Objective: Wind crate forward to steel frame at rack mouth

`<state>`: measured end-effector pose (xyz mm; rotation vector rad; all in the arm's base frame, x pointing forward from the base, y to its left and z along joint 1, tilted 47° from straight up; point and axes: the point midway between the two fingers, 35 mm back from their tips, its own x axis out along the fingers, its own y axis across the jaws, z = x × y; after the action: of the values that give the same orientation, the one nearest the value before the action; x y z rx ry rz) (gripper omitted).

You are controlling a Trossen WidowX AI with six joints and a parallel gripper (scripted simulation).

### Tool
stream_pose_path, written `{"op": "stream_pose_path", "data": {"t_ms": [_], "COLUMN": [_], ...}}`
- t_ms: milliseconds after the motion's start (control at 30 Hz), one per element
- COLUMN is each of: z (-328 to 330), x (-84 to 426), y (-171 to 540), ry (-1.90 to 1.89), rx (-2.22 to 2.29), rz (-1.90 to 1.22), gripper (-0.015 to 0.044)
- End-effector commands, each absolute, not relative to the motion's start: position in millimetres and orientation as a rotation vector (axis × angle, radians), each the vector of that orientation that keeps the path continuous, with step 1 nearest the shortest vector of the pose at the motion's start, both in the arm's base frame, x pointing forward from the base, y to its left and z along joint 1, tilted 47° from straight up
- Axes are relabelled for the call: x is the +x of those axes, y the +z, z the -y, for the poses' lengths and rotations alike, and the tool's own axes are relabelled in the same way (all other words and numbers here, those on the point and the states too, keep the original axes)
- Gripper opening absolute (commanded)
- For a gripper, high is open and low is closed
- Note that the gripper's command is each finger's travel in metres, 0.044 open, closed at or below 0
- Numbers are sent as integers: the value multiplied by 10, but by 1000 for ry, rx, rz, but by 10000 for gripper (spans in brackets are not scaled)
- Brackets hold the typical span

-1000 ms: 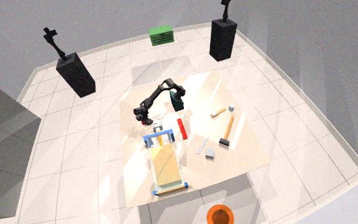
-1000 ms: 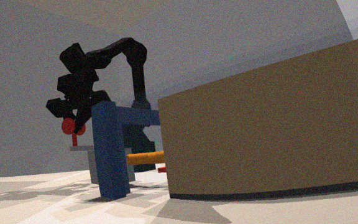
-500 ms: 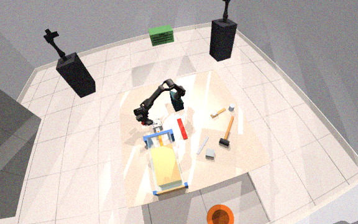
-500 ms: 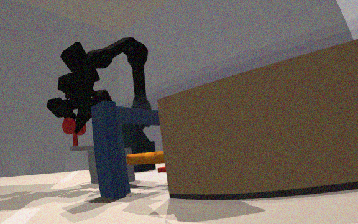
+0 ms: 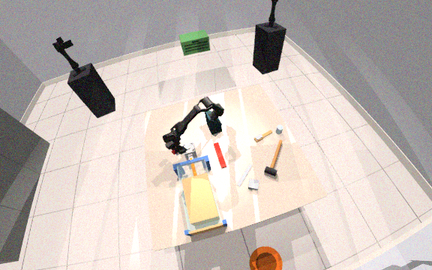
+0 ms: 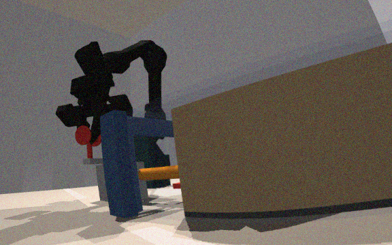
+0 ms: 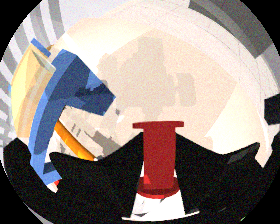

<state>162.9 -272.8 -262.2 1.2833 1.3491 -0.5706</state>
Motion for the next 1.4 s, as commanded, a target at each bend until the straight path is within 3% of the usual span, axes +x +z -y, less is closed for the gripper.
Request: {"op": "stream_pose_path", "data": {"t_ms": [0,1367], "z": [2660,2375], "x": [1819,2312], "y": [-2577,-2264], "ry": [-529,-524], "rx": [1296,1300], "rz": [-1332,-1332], "gripper": [0,0]}}
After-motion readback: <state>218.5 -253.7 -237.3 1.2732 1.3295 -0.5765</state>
